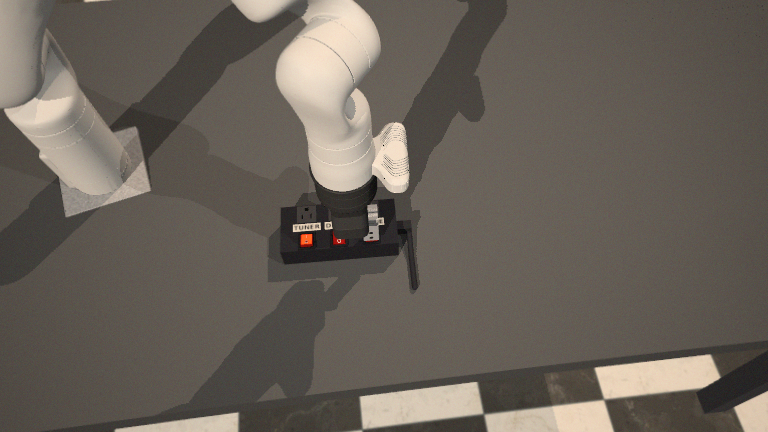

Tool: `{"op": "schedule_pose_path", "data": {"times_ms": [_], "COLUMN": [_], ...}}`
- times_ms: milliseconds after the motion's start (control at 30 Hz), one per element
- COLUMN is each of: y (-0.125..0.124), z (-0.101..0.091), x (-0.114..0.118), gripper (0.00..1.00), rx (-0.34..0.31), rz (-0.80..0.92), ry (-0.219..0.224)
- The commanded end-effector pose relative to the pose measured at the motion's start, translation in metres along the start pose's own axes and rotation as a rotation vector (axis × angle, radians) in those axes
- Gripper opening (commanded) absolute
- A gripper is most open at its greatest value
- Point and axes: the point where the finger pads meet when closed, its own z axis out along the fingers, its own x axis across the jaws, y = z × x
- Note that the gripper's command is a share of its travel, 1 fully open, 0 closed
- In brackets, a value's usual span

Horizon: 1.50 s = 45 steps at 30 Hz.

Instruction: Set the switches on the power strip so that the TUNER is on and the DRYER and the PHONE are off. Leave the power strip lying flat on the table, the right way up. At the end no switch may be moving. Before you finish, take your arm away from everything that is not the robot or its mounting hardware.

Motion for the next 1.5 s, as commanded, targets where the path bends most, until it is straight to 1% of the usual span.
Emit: {"op": "schedule_pose_path", "data": {"times_ms": [0, 900, 1467], "y": [-0.0005, -0.0005, -0.0005], "z": [-0.0007, -0.0004, 0.0046], "x": [0.0002, 0.0002, 0.0002], "gripper": [0.0, 0.0, 0.0], "rx": [0.002, 0.002, 0.002], "rz": [0.0, 0.0, 0.0], "ry": [0.0, 0.0, 0.0]}}
